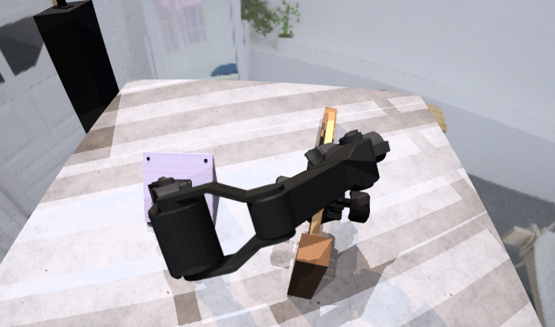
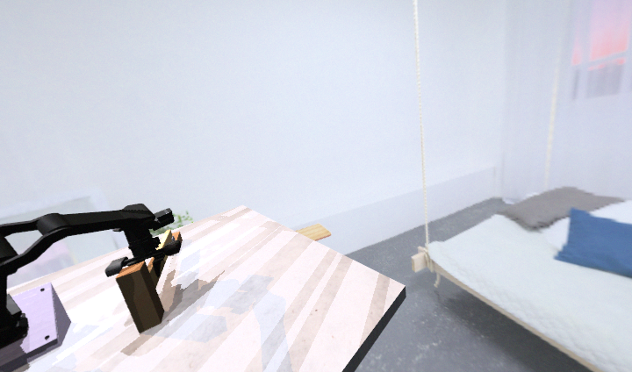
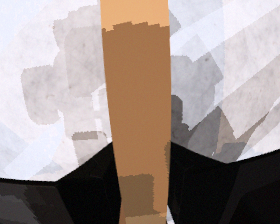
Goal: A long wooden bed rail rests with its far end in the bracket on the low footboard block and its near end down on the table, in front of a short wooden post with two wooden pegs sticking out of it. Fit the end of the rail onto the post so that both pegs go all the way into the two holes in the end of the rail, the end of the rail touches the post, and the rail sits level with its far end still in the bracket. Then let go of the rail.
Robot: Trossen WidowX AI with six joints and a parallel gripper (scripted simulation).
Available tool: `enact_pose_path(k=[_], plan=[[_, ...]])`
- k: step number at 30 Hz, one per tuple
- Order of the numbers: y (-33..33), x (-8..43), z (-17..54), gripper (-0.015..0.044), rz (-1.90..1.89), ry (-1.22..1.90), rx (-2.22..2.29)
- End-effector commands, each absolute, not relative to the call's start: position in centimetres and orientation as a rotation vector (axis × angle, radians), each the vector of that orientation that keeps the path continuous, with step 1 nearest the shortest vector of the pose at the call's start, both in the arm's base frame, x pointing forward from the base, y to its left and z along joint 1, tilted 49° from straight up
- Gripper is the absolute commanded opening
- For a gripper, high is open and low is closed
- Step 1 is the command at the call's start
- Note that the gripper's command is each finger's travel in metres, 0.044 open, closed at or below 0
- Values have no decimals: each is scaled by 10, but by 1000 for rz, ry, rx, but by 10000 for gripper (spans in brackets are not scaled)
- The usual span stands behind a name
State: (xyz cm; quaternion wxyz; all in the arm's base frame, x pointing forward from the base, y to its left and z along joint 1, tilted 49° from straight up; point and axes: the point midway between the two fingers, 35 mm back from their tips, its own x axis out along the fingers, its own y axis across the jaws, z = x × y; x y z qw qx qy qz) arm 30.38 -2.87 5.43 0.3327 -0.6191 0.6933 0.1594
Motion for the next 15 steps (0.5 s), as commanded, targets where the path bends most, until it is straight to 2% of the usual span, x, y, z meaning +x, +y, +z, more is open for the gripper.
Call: enact_pose_path(k=[1,15], plan=[[-30,304,56,0,417,1809,-1621],[-32,302,60,0,417,1809,-1621]])
